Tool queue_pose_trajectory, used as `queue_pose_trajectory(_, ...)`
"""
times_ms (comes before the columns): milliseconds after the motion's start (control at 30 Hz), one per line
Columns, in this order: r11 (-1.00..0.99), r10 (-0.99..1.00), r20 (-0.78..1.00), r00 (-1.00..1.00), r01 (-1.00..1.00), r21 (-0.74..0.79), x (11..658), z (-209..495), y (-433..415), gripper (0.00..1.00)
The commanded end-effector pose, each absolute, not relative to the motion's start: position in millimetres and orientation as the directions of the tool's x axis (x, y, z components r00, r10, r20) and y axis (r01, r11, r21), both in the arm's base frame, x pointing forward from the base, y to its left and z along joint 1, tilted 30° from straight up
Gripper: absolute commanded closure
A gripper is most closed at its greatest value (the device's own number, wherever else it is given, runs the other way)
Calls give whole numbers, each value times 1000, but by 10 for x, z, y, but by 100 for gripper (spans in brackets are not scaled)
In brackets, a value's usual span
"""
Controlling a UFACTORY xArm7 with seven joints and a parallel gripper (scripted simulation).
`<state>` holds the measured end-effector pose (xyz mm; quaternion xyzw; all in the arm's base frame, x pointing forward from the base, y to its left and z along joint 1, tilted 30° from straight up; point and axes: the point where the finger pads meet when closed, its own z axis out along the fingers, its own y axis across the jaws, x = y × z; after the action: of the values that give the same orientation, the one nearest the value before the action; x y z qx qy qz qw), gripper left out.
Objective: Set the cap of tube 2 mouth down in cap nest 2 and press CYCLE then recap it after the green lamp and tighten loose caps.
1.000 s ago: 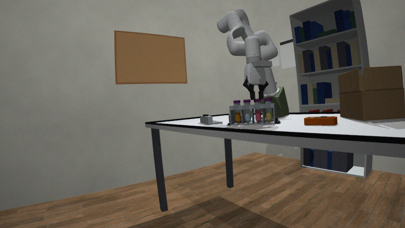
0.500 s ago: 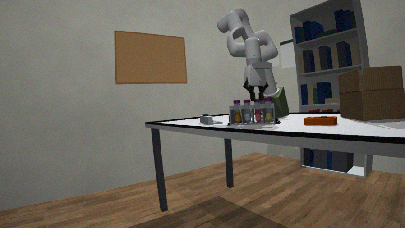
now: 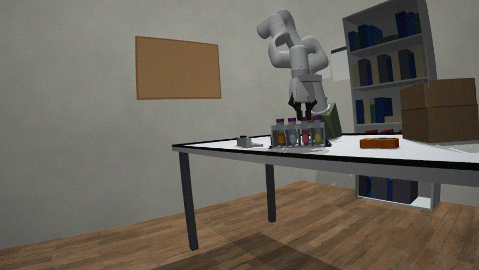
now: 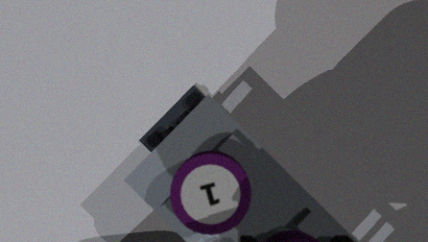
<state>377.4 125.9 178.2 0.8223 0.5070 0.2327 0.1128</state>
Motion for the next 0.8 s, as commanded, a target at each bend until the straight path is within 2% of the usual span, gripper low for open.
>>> queue_pose_trajectory(0,-460,886,271,376,780,423,3781,1794,1265,100)
queue_pose_trajectory(200,-461,886,271,376,780,423,3781,1795,1264,100)
queue_pose_trajectory(467,-79,996,84,43,865,495,3780,1795,1265,100)
queue_pose_trajectory(533,-79,996,84,43,865,495,3780,1795,1265,100)
queue_pose_trajectory(767,267,962,-90,-257,828,494,3779,1796,1265,100)
